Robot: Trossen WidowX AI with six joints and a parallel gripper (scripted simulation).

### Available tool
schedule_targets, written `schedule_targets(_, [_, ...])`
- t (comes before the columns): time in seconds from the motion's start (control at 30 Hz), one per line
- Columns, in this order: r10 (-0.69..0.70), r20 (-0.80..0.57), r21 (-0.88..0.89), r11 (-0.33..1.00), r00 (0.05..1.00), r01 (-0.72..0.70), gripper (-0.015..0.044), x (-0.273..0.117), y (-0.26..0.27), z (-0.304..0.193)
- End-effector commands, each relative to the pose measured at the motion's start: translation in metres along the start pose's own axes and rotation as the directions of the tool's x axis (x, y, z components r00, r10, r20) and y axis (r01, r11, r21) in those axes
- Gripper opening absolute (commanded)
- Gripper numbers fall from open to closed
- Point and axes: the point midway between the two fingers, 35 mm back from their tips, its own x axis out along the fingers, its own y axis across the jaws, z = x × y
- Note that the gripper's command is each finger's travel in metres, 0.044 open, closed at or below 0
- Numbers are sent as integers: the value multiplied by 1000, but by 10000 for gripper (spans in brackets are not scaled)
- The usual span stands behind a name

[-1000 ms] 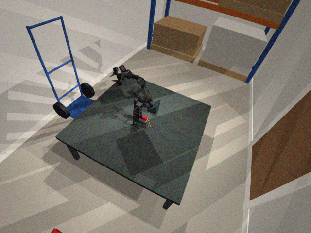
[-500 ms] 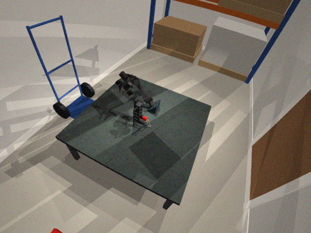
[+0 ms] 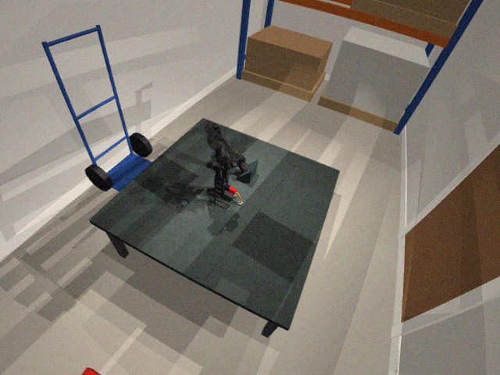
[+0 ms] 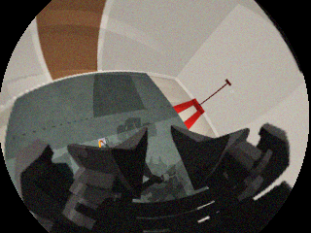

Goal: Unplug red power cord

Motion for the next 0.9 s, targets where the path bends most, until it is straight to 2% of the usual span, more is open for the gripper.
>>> schedule_targets(0.0, [187, -170, -20, 981, 967, -194, 160, 41, 50, -5])
schedule_targets(0.2, [386, -464, -10, 898, 797, -440, 160, 77, 125, -29])
schedule_targets(0.37, [431, -662, 15, 825, 613, -565, 160, 87, 169, -52])
schedule_targets(0.87, [431, -669, 16, 822, 605, -569, 160, 82, 166, -60])
